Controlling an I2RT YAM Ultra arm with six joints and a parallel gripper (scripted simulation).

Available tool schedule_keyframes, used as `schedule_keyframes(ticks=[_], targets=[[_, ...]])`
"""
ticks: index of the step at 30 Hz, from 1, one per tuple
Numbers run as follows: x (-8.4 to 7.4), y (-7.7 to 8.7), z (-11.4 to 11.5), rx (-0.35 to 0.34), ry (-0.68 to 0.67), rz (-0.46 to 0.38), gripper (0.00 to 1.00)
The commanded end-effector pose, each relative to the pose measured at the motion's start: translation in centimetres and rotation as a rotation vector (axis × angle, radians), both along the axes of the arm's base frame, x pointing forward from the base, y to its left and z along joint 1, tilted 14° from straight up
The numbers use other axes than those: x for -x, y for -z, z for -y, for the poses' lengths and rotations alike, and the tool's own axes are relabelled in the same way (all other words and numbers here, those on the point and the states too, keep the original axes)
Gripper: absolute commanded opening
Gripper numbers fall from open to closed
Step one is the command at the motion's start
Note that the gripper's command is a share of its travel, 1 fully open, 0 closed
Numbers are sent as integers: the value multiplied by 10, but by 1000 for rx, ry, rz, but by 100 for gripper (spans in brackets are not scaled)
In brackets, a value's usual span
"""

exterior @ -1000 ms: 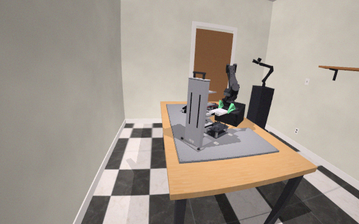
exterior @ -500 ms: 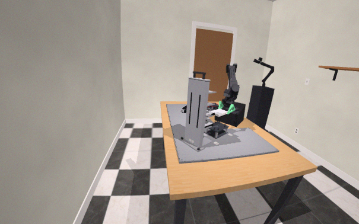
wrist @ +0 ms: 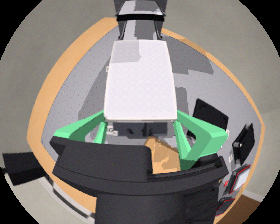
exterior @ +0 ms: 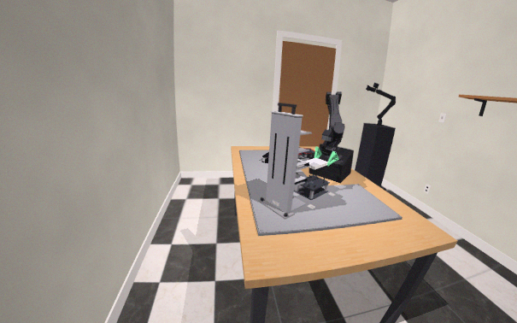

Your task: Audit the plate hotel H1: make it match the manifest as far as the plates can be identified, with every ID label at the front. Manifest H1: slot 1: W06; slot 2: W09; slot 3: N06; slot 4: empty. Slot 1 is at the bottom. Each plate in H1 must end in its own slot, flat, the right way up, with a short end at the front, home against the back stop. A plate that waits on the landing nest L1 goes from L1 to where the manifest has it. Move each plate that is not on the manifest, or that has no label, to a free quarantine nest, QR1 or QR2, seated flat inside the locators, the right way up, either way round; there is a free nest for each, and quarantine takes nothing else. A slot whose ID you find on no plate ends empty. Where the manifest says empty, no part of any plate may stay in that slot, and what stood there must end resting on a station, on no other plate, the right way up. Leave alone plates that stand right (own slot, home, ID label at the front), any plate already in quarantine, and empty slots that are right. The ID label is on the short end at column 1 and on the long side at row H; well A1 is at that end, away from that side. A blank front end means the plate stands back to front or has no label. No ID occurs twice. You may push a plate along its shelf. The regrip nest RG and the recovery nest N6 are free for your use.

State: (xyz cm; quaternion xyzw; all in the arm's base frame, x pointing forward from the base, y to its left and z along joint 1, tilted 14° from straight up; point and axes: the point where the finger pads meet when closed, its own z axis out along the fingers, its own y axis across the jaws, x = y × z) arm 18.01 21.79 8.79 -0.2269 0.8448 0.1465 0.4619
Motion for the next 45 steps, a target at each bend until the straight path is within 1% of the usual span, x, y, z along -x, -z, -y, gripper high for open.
schedule_keyframes(ticks=[1,3,4,5,7,9,10,13,14,17,22,23,24,26,30,31,33,35,39,41,45], targets=[[-2,7,3,7,7,2,86],[-1,5,2,-3,3,6,86],[-2,8,2,8,5,2,86],[-3,4,0,-3,5,6,86],[-3,6,1,-8,7,8,86],[-2,10,2,7,5,2,86],[-3,8,0,1,5,5,86],[-3,10,1,2,6,4,86],[-4,-2,-2,-38,9,20,86],[-2,14,1,7,3,2,86],[-3,16,2,8,7,2,86],[-5,11,-2,-6,7,7,86],[-4,10,-3,-11,4,9,86],[-3,18,1,6,5,2,86],[-3,19,1,8,6,1,86],[-8,-2,-8,-54,8,27,86],[-5,14,-3,-8,5,9,86],[-3,21,1,8,4,2,86],[-4,23,1,8,8,2,86],[-5,20,-3,-2,3,6,86],[-5,26,1,7,7,2,86]])
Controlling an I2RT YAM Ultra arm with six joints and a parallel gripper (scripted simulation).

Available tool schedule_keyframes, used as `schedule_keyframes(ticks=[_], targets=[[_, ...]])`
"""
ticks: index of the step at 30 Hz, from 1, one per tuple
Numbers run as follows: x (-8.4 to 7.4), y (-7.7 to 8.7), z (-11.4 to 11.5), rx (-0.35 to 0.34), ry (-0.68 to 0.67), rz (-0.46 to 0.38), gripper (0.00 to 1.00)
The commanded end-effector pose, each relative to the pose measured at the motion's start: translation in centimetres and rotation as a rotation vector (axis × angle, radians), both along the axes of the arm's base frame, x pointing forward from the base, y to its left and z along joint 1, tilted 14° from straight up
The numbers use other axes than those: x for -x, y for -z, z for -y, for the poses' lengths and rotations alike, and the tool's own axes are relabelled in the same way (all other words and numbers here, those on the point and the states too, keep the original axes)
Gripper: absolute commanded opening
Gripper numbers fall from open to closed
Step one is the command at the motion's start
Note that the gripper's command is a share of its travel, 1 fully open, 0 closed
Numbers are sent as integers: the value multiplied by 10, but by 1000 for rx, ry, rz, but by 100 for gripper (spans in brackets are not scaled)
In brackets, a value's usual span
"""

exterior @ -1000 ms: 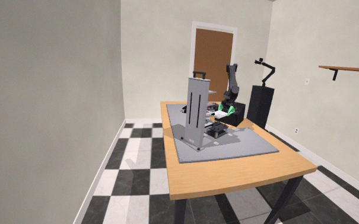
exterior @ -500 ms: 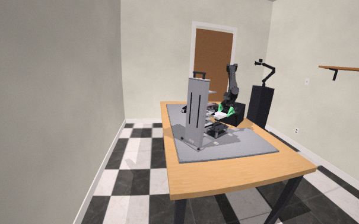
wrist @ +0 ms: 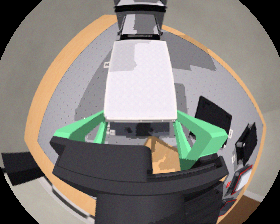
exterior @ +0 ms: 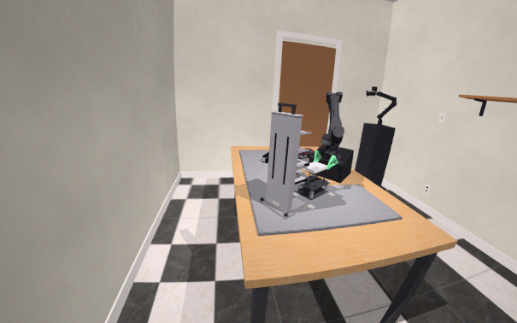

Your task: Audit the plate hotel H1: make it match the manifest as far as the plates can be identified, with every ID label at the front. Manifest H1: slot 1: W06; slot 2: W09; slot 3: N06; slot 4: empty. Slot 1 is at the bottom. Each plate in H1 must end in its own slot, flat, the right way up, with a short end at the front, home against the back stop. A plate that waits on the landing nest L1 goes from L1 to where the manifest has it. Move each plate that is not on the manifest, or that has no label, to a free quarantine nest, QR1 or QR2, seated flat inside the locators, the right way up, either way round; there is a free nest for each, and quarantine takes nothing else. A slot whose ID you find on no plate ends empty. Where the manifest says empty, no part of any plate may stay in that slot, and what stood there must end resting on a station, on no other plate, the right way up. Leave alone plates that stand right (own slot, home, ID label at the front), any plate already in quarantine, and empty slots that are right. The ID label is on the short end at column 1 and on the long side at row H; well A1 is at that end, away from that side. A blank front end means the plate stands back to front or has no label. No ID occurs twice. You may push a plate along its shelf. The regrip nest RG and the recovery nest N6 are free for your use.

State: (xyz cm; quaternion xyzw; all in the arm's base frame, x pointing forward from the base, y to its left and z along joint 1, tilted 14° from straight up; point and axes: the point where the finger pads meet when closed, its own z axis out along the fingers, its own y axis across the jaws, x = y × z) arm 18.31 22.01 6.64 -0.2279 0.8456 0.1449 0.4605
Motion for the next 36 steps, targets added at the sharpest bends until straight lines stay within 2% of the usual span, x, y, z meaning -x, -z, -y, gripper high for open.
schedule_keyframes(ticks=[1,2,3,5,7,13,19,20,23,36], targets=[[-2,5,3,3,8,4,86],[-2,5,3,3,8,4,86],[-4,-14,-7,-53,1,27,86],[-2,1,-2,-11,2,9,86],[-1,7,2,3,3,3,86],[-3,6,-2,-8,4,8,86],[-3,12,2,3,7,3,86],[-6,-2,-5,-39,8,21,86],[-3,13,1,2,4,4,86],[-4,19,1,4,6,3,86]])
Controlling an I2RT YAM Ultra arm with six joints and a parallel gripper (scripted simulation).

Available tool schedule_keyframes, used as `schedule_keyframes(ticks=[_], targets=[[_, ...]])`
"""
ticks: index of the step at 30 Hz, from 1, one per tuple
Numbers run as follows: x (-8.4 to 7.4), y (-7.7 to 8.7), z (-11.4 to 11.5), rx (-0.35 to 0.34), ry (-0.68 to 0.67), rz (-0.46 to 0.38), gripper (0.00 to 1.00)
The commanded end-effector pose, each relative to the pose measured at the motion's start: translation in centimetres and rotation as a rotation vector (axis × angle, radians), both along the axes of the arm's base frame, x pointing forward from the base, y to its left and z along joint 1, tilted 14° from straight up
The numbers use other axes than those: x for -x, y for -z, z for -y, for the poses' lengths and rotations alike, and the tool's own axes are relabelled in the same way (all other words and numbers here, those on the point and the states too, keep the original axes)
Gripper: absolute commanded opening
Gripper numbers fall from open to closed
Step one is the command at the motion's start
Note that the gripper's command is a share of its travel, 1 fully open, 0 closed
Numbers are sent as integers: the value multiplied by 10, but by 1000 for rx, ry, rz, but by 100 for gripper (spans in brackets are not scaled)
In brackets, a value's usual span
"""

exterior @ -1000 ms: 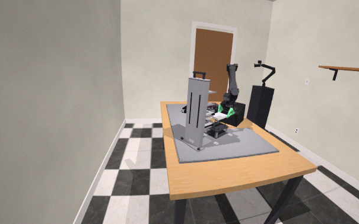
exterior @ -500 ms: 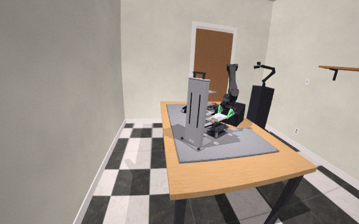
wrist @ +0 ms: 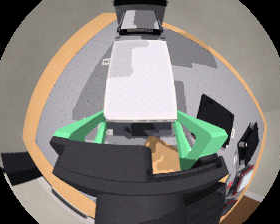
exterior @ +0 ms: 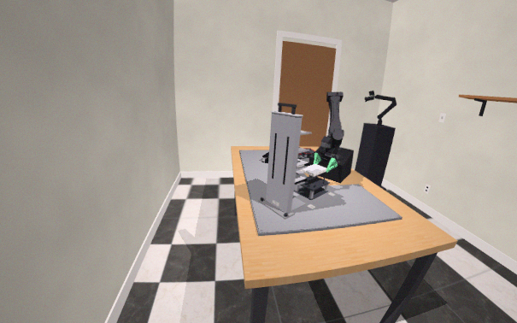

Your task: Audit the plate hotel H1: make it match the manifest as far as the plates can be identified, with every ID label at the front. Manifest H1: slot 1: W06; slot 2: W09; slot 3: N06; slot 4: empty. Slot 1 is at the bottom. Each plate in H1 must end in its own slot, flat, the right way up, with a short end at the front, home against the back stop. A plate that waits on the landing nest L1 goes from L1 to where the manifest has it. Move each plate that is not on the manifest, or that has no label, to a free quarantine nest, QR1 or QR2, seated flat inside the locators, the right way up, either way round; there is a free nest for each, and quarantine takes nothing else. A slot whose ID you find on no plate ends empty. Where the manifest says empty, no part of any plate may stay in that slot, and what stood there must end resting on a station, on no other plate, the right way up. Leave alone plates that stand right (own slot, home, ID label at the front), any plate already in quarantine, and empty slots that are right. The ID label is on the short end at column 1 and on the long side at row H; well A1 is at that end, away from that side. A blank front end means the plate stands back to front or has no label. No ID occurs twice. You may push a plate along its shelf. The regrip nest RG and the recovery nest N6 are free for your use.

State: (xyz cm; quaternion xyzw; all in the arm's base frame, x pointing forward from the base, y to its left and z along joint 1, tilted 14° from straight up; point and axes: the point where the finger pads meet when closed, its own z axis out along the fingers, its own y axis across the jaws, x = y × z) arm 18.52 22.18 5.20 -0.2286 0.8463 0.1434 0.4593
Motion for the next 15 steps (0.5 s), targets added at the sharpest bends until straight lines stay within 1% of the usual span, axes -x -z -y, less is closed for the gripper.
schedule_keyframes(ticks=[1,4,6,9,15], targets=[[-2,5,3,0,8,5,86],[-1,7,2,0,2,5,86],[-3,3,-1,-11,4,10,86],[-2,9,3,0,7,5,86],[-3,12,2,0,7,5,86]])
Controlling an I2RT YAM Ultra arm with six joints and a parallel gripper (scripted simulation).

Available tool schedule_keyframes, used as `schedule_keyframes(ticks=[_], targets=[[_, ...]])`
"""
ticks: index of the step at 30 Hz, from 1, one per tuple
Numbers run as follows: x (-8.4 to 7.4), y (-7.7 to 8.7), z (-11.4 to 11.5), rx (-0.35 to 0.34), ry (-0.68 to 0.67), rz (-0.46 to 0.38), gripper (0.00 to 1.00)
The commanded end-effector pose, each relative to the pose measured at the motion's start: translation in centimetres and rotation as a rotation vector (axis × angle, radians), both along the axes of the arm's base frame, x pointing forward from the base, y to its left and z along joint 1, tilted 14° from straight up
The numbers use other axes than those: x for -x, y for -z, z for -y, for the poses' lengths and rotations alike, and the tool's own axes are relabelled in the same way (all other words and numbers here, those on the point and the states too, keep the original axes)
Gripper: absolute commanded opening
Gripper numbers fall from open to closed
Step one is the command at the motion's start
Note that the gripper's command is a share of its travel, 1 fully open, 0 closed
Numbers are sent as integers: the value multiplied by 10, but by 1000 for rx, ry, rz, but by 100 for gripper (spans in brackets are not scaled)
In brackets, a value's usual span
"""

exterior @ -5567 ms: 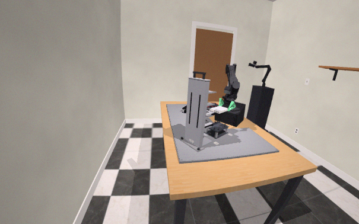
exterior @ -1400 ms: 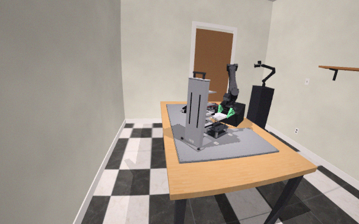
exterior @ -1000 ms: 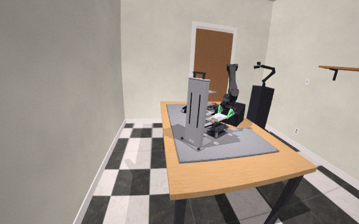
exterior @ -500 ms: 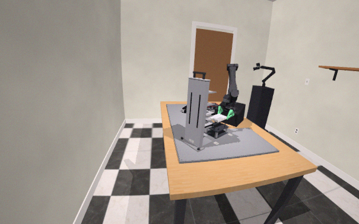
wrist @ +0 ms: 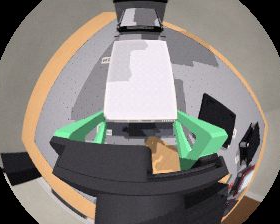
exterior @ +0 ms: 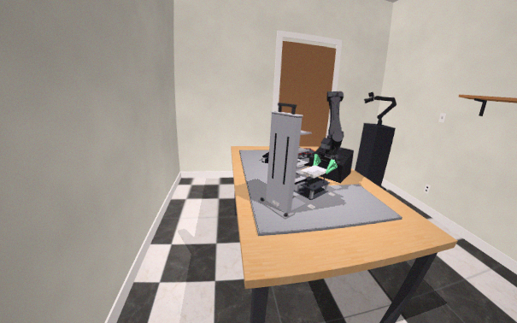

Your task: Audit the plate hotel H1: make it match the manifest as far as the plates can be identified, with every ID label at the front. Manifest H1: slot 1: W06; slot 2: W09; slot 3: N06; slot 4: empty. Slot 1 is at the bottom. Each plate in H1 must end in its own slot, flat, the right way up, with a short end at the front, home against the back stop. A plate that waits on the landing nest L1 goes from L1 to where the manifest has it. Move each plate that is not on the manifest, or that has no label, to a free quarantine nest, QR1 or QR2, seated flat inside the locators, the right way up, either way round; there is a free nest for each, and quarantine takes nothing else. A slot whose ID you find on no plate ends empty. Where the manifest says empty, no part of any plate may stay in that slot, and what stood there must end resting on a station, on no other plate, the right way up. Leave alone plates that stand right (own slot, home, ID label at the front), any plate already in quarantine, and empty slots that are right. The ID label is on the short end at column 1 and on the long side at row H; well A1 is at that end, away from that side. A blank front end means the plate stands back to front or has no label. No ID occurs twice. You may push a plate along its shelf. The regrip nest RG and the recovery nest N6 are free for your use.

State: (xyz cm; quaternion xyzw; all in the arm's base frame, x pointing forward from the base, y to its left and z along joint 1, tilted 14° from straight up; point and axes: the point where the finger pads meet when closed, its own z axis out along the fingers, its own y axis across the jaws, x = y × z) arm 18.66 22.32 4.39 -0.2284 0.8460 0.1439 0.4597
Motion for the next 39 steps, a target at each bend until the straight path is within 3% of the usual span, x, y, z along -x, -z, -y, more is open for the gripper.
schedule_keyframes(ticks=[1,2,3,10,39], targets=[[-1,4,4,1,7,4,86],[-1,4,4,1,7,4,86],[-7,-16,-9,-57,9,29,86],[-2,8,3,1,6,4,86],[-3,20,2,2,4,4,86]])
